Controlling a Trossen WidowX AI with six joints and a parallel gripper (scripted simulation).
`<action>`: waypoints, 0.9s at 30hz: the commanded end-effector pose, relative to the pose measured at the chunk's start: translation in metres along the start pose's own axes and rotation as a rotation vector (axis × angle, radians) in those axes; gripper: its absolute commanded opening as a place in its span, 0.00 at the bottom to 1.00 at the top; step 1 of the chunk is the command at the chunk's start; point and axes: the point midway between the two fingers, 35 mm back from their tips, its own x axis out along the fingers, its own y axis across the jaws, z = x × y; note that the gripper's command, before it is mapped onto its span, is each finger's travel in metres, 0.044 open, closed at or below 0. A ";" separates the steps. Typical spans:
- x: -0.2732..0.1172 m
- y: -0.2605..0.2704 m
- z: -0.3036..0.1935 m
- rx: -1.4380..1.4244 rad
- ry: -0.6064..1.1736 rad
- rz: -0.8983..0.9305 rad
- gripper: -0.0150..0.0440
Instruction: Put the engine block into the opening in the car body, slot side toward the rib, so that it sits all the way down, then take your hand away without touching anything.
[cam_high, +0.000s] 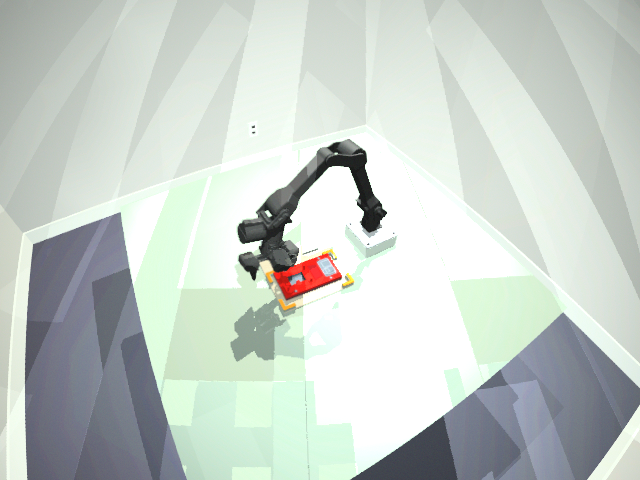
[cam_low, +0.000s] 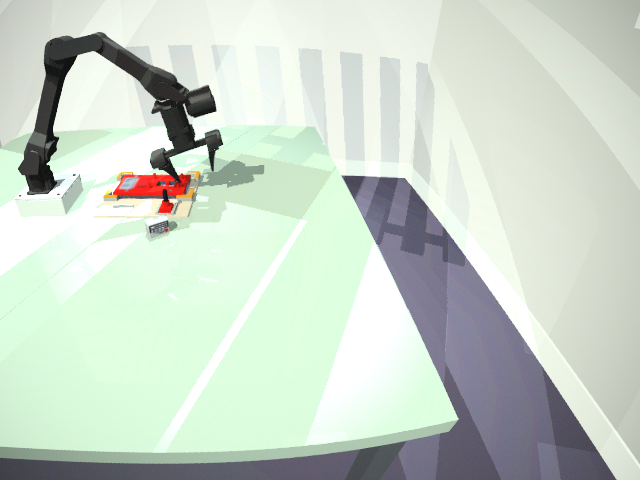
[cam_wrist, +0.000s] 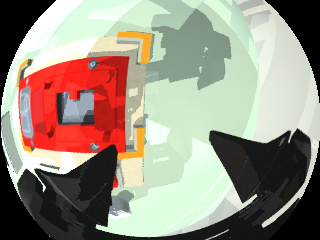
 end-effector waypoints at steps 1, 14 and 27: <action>-0.023 0.016 -0.055 -0.124 0.042 0.076 1.00; -0.074 0.078 -0.153 -0.381 -0.006 0.290 1.00; -0.042 0.087 -0.154 -0.381 -0.006 0.290 1.00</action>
